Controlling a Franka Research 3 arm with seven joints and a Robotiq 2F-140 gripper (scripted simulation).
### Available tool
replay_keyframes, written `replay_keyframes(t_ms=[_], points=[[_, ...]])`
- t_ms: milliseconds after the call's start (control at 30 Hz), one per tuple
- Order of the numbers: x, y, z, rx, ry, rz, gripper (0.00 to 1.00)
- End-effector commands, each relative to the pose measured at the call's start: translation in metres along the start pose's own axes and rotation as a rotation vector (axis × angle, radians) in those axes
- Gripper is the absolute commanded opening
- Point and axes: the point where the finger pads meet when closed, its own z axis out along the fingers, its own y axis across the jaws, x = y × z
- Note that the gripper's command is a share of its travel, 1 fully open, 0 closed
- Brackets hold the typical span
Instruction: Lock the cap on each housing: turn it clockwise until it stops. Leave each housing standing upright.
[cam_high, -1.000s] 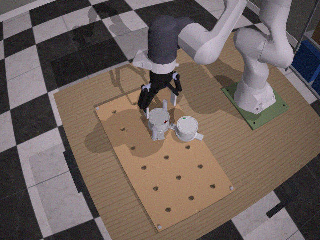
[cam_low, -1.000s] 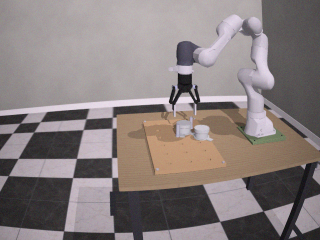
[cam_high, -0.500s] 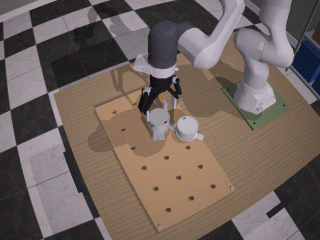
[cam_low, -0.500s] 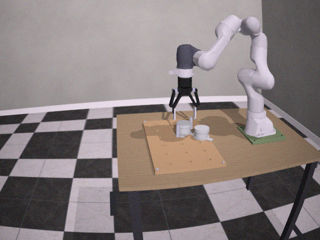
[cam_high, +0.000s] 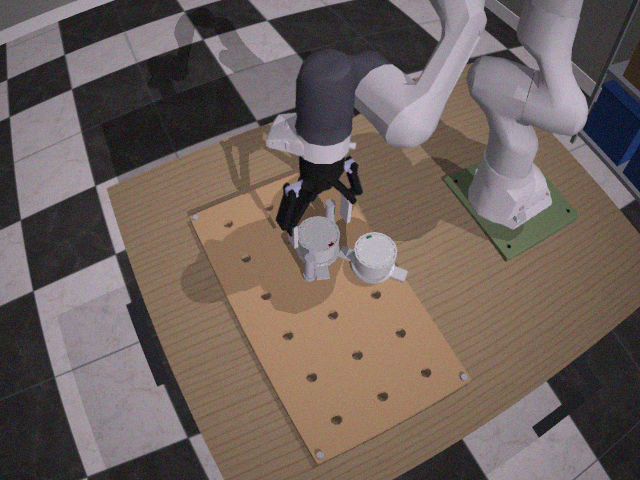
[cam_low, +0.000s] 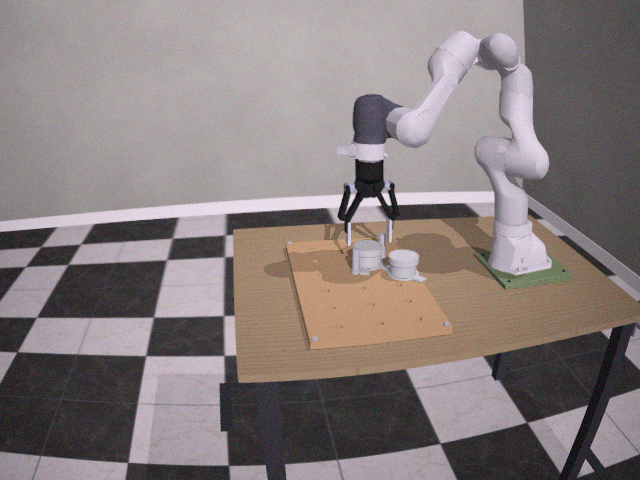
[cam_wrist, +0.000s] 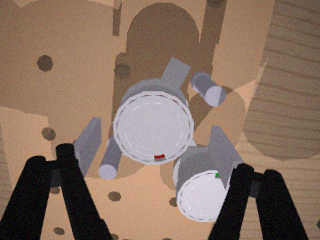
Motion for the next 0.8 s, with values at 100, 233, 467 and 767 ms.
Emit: replay_keyframes(t_ms=[100, 233, 467, 767], points=[[-0.001, -0.002, 0.007, 0.007, -0.003, -0.007, 0.78], [-0.001, -0.002, 0.01, 0.007, -0.003, -0.007, 0.78], [-0.001, -0.002, 0.013, 0.007, -0.003, -0.007, 0.78], [-0.001, -0.002, 0.015, 0.007, -0.003, -0.007, 0.78]])
